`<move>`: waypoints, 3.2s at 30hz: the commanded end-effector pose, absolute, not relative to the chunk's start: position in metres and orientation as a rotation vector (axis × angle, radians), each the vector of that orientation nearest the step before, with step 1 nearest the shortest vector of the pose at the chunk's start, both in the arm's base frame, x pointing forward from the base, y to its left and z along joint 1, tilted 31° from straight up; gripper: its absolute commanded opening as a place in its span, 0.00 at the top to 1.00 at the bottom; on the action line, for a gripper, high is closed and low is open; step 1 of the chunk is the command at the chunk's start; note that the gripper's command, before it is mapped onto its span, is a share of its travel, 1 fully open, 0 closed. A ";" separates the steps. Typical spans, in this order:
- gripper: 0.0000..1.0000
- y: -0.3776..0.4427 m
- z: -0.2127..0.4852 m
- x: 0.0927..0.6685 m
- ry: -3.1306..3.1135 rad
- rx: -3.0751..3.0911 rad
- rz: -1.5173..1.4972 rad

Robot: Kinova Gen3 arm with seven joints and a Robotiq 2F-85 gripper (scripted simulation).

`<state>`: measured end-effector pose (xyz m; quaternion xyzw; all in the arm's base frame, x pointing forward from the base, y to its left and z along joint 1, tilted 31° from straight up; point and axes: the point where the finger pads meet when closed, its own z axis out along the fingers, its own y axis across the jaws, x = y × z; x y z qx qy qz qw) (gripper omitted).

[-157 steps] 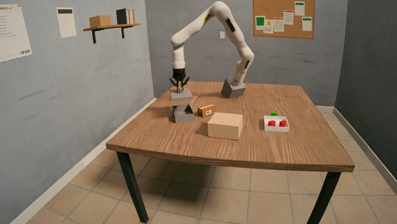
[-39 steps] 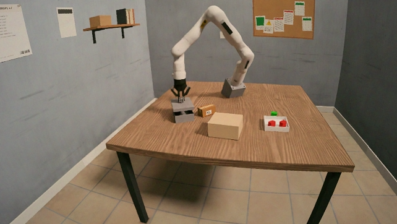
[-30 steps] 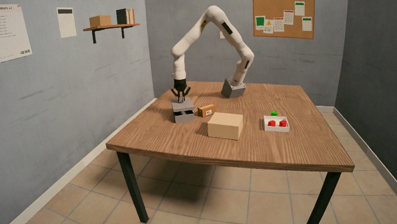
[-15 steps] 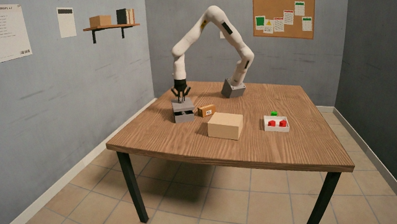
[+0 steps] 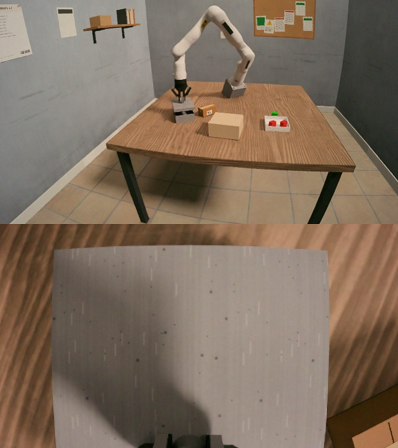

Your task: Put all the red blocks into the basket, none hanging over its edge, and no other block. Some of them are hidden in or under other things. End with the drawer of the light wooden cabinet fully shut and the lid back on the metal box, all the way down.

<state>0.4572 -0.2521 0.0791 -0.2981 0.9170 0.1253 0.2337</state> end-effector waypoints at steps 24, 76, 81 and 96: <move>0.90 -0.247 0.073 0.461 2.515 -0.823 0.341; 0.90 -0.235 0.049 0.473 2.508 -0.828 0.341; 0.90 -0.234 0.047 0.473 2.508 -0.829 0.342; 0.90 -0.232 0.044 0.475 2.507 -0.829 0.343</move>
